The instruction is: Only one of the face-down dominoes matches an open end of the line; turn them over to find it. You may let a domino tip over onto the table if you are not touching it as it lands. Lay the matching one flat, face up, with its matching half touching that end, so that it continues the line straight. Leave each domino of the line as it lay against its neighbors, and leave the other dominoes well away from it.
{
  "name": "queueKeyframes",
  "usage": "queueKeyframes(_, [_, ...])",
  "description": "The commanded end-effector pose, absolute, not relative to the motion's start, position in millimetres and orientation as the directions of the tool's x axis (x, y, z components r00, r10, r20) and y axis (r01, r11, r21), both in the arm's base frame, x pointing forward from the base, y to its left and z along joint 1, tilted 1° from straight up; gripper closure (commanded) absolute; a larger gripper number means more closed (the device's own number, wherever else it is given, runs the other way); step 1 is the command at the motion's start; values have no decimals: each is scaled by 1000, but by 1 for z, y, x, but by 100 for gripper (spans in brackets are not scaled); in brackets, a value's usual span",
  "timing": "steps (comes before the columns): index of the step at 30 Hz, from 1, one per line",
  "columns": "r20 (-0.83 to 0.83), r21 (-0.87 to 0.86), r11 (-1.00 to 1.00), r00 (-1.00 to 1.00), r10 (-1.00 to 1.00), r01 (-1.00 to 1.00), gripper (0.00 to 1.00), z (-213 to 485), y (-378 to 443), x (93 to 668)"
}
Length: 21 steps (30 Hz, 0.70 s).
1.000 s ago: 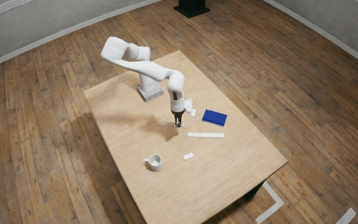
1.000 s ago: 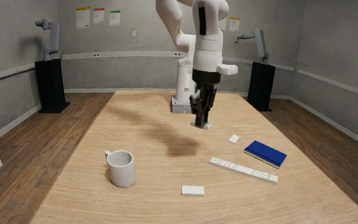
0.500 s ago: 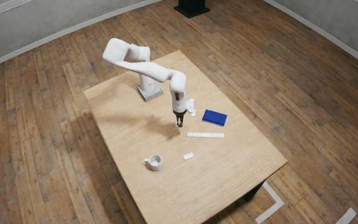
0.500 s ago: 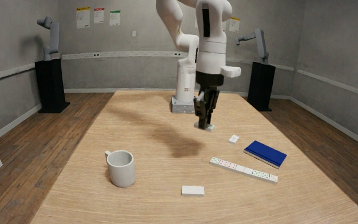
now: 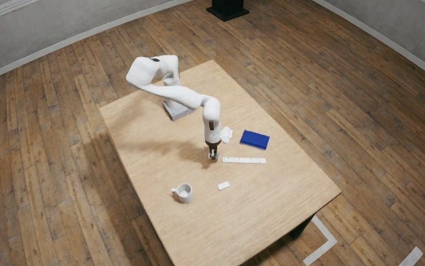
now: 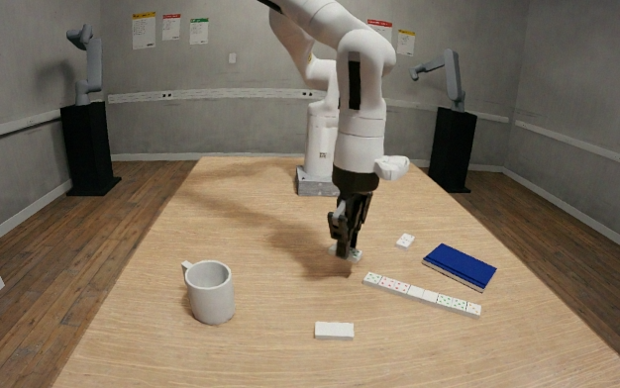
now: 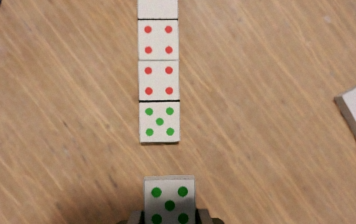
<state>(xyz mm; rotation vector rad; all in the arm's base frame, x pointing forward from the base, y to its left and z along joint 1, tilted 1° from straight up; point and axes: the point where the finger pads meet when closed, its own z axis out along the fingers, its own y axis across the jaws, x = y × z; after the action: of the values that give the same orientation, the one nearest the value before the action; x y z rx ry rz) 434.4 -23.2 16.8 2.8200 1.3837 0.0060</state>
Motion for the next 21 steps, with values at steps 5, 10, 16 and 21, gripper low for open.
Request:
queueKeyframes(5, [10,-11,-608,608,794,794,69,-20,-15,434])
queueKeyframes(10, [7,-10,-607,607,795,795,69,-27,-15,433])
queueKeyframes(16, [5,-10,-611,611,792,792,69,-27,-17,433])
queueKeyframes(21, [5,-10,-611,611,792,792,69,-27,-17,433])
